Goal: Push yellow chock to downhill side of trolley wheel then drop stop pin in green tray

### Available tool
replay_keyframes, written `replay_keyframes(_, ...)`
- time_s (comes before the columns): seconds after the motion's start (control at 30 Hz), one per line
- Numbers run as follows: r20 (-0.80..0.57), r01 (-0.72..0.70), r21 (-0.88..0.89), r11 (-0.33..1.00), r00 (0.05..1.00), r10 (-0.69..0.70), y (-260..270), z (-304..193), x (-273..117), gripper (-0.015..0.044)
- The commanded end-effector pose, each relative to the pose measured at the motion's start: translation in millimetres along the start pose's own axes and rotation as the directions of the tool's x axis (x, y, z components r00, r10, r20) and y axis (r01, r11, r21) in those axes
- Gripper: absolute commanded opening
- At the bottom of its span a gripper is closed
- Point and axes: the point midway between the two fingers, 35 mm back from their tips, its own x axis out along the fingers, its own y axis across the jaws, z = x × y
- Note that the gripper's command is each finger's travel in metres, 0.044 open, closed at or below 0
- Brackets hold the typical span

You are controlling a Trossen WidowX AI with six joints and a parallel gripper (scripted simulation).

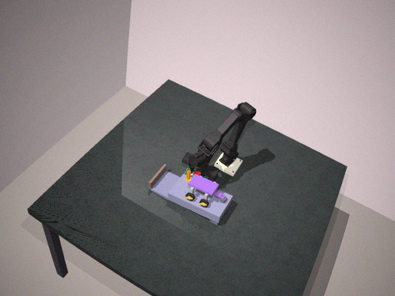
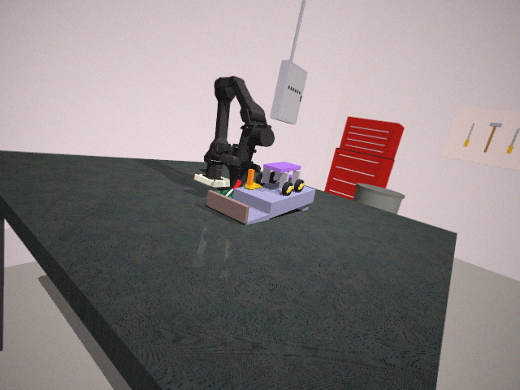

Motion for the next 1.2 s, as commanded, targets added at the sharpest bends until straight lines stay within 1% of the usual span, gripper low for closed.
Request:
replay_keyframes(0.0, 0.005, -0.003, 0.004, 1.000, 1.000, 0.003, -2, 1, 2, 0.0190)
replay_keyframes(0.83, 0.005, -0.002, 0.004, 1.000, 1.000, 0.002, -12, 2, 8, 0.0190)
replay_keyframes(1.0, -0.001, 0.000, 0.000, 1.000, 1.000, 0.000, -11, 0, 6, 0.0321)
replay_keyframes(1.03, -0.001, 0.000, 0.000, 1.000, 1.000, 0.000, -11, 0, 6, 0.0340)
replay_keyframes(1.17, -0.001, 0.000, 0.000, 1.000, 1.000, 0.000, -11, 0, 6, 0.0340)
